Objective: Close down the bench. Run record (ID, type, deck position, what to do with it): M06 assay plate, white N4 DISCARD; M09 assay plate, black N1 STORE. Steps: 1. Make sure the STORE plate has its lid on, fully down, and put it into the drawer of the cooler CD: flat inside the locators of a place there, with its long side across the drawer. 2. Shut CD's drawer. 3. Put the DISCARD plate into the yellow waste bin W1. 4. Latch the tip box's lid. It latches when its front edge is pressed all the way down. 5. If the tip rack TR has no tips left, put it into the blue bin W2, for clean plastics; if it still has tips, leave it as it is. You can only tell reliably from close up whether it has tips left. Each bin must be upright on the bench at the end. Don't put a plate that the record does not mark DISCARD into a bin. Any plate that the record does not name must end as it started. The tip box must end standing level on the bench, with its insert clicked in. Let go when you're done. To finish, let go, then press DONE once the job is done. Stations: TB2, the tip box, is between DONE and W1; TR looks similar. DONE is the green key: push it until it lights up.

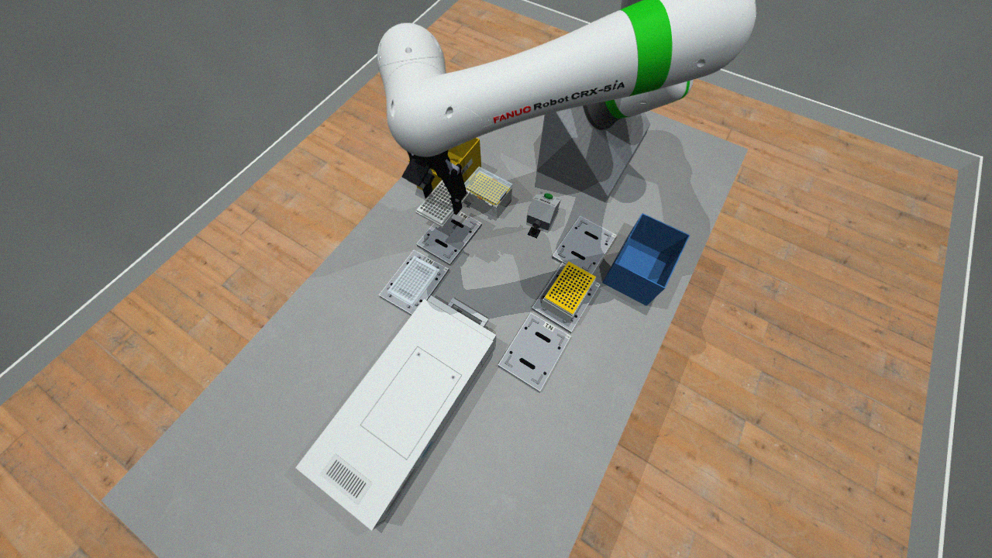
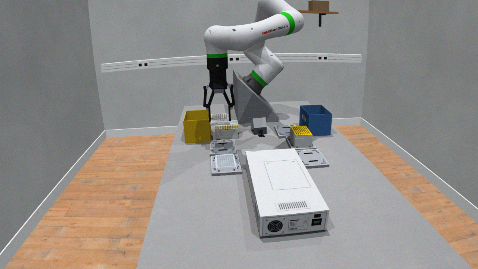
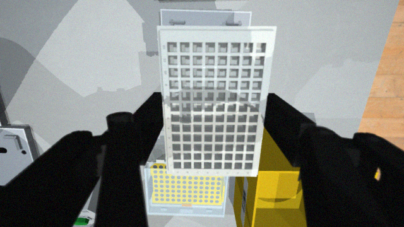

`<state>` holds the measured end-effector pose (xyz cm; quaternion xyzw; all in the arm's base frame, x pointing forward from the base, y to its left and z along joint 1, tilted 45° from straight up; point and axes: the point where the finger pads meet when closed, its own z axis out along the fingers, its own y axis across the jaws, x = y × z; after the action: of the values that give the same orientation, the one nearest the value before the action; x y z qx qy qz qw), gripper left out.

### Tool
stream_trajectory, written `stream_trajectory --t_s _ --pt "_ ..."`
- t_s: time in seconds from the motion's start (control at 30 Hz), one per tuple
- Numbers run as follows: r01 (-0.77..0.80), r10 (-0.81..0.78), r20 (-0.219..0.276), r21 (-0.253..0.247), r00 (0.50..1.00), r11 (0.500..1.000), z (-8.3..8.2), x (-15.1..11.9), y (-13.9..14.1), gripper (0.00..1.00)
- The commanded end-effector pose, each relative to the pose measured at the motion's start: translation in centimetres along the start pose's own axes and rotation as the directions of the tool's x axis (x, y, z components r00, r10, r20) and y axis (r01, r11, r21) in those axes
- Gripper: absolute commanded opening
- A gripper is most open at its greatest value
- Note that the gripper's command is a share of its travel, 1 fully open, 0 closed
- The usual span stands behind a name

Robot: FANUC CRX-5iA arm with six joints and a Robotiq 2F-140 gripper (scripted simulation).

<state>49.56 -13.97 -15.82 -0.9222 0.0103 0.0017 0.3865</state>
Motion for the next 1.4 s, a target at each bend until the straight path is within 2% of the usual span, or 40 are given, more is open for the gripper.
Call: stream_trajectory --t_s 0.0,1.37 --pt "0.001 -0.001 -0.002 -0.002 1.000 1.000 -0.1 -0.4 0.3 0.10" --pt "0.001 -0.001 -0.001 -0.002 1.000 1.000 -0.1 -8.4 6.0 0.10"
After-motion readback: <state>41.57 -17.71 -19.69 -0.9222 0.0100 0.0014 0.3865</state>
